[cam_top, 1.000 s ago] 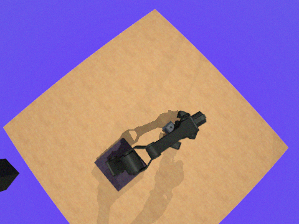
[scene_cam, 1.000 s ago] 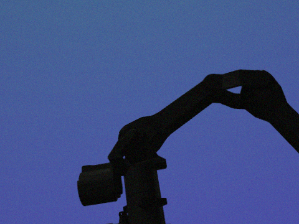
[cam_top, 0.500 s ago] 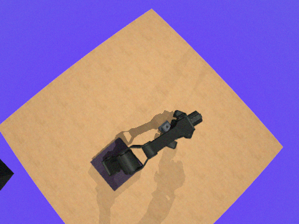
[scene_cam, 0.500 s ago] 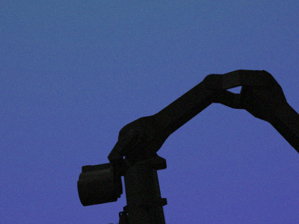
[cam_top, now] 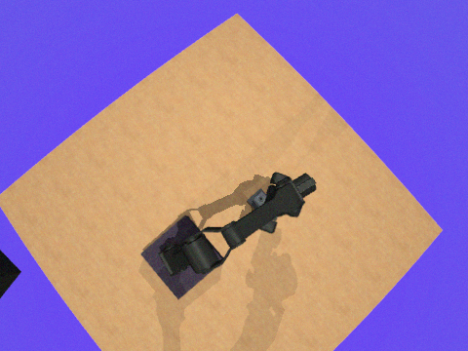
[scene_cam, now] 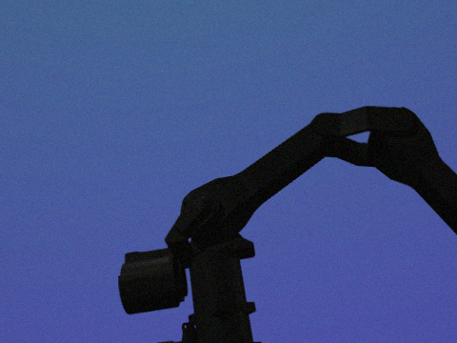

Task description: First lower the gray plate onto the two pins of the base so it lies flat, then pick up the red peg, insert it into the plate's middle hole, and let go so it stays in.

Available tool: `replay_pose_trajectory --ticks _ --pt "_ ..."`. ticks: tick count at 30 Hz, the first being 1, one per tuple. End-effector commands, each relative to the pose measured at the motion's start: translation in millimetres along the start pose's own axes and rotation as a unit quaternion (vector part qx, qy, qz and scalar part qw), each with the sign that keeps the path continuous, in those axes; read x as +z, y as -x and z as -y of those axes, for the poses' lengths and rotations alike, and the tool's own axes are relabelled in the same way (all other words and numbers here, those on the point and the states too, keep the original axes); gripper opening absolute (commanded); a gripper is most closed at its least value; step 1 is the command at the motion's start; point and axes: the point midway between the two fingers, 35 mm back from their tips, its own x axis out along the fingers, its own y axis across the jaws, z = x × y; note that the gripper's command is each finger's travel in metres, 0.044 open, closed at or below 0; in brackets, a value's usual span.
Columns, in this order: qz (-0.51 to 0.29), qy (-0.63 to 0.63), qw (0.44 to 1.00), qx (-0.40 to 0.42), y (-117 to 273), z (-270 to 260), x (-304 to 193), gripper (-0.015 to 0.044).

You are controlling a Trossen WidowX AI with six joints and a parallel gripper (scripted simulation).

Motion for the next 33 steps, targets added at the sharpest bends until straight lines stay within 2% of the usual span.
replay_pose_trajectory --ticks 1,33 --pt "0.003 0.001 1.000 0.000 4 0 0 0.0150" --pt "0.003 0.001 1.000 0.000 23 0 -8 0.0150"
